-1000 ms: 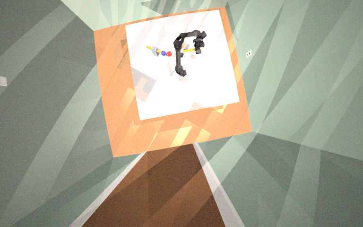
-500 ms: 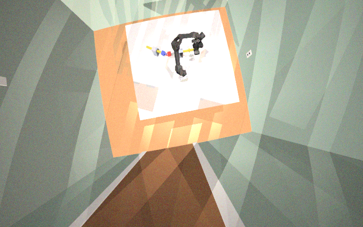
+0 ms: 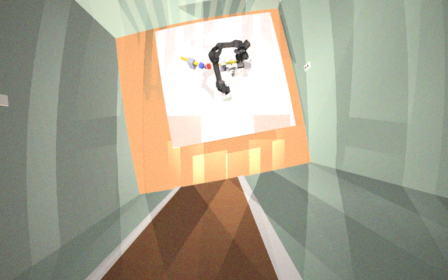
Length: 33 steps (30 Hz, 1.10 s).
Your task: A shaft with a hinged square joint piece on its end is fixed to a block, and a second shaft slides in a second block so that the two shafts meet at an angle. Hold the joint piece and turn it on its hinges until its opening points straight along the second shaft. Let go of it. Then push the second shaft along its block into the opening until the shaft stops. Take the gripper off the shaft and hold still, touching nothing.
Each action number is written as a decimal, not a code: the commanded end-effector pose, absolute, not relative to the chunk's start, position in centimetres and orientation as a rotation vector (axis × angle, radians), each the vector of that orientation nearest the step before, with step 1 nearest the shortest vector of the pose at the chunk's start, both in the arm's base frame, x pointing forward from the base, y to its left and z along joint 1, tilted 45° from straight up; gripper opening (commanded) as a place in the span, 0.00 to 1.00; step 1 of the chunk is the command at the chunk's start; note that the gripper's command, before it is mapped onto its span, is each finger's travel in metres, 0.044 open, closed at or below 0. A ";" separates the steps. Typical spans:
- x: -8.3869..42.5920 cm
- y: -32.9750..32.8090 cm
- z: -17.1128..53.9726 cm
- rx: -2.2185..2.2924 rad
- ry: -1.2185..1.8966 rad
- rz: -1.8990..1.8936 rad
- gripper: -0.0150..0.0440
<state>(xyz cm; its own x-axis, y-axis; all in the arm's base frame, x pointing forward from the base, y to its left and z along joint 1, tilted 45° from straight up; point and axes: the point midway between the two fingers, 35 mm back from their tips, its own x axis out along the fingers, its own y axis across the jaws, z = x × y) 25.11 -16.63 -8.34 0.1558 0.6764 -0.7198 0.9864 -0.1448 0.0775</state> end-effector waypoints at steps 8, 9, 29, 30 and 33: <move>25.2 -15.4 -7.1 1.897 1.574 -0.733 0.25; 25.3 -15.2 -7.0 1.897 1.574 -0.733 0.25; 25.4 -13.1 -5.0 1.899 1.575 -0.732 0.25; 25.4 -13.0 -4.9 1.899 1.575 -0.732 0.25; 25.5 -12.6 -4.6 1.899 1.576 -0.732 0.25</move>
